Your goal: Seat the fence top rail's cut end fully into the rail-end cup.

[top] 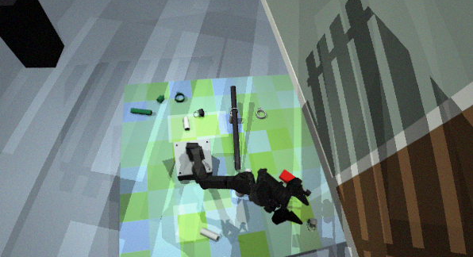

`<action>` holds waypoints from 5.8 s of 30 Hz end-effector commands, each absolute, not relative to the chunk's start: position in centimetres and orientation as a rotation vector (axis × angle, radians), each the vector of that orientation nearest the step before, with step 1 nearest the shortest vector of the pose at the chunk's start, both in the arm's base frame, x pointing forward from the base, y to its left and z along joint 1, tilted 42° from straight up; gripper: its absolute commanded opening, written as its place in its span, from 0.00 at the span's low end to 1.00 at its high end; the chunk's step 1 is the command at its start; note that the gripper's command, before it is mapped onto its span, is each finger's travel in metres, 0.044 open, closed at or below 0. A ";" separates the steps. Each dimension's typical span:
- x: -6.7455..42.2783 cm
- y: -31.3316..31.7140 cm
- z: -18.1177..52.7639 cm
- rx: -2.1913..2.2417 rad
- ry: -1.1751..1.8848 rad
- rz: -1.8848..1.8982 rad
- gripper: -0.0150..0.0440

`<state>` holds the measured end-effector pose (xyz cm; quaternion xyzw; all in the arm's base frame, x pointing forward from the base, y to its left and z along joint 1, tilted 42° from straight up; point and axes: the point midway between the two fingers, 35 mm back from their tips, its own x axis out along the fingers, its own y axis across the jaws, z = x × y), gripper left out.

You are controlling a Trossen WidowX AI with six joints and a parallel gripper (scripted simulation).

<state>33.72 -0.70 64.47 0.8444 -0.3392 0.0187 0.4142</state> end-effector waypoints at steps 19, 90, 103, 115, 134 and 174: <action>42.0 10.7 39.3 1.093 -0.045 -0.439 1.00; 28.0 -3.4 14.0 -1.866 1.163 0.093 1.00; 28.4 -5.9 11.2 -1.867 1.163 0.092 1.00; 29.1 -6.5 10.7 -1.864 1.165 0.094 1.00; 30.9 -8.5 9.2 -1.861 1.165 0.095 1.00; 31.8 -10.7 7.8 -1.901 1.152 0.137 0.25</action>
